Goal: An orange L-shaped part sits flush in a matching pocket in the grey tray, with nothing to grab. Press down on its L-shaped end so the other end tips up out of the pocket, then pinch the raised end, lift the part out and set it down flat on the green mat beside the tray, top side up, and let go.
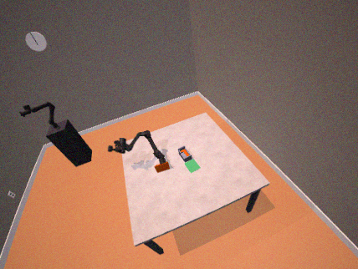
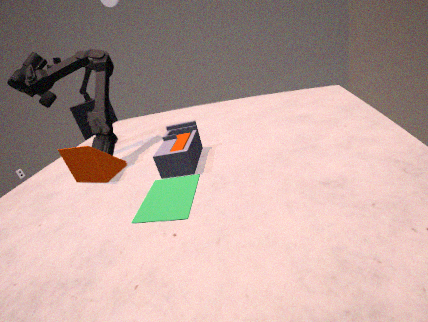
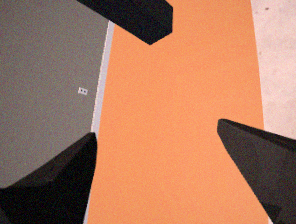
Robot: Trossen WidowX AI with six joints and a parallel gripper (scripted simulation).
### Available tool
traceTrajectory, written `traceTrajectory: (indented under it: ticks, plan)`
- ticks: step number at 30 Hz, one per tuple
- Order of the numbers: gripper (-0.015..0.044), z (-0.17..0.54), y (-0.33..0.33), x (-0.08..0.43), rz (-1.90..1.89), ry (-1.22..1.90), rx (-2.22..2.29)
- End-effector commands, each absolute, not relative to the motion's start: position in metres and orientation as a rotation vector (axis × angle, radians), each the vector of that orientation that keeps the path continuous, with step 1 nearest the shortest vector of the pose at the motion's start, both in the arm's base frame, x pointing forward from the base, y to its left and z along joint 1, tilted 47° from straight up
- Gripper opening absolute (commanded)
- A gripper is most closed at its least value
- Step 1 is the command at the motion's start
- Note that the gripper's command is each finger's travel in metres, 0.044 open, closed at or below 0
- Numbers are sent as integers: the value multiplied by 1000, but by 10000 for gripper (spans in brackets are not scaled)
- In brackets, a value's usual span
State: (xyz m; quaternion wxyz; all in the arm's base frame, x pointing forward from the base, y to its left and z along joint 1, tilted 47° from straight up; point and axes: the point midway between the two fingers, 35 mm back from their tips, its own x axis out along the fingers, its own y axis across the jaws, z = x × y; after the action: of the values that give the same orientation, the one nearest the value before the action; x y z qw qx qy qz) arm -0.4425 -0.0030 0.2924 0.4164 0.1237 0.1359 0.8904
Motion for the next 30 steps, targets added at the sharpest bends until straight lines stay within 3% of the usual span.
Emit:
traceTrajectory:
  ticks: [1,9,19,30]
  plan:
    - [374,292,-7,-444,2253,331,301]
    - [180,286,-72,-440,2468,205,185]
    - [180,277,-198,-409,2869,64,63]
    - [180,225,-357,-308,3451,-649,-305]
